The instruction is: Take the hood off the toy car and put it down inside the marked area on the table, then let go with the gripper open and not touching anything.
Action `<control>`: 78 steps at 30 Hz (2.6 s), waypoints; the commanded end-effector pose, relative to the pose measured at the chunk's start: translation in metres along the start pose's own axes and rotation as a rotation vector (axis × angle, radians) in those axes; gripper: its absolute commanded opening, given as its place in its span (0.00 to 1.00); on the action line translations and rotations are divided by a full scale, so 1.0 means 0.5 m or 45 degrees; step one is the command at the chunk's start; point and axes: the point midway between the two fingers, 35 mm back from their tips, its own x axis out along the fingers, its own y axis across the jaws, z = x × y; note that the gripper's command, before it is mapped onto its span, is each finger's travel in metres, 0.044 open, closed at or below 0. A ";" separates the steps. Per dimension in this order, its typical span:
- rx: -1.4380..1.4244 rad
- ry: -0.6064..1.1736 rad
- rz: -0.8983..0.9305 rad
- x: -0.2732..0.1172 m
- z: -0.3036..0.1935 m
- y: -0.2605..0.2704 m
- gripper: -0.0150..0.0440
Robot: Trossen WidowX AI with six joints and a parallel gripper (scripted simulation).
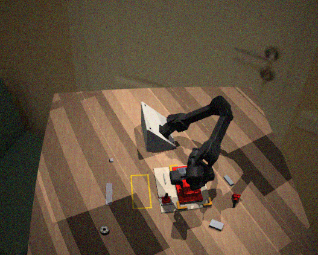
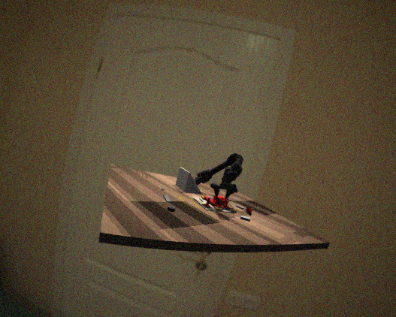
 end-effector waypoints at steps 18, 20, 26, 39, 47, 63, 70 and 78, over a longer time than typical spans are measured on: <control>-0.010 -0.004 -0.008 -0.058 0.004 0.000 0.25; -0.010 -0.004 -0.009 -0.075 0.004 -0.001 0.25; -0.010 -0.003 -0.009 -0.113 0.002 0.000 0.25; 0.001 -0.012 -0.032 -0.113 0.009 -0.144 0.25; 0.003 -0.009 -0.041 -0.120 -0.006 -0.246 0.25; -0.010 -0.004 -0.025 -0.119 -0.068 -0.427 0.25; -0.010 -0.004 -0.025 -0.115 -0.068 -0.429 0.25; -0.010 -0.005 -0.025 -0.102 -0.067 -0.430 0.25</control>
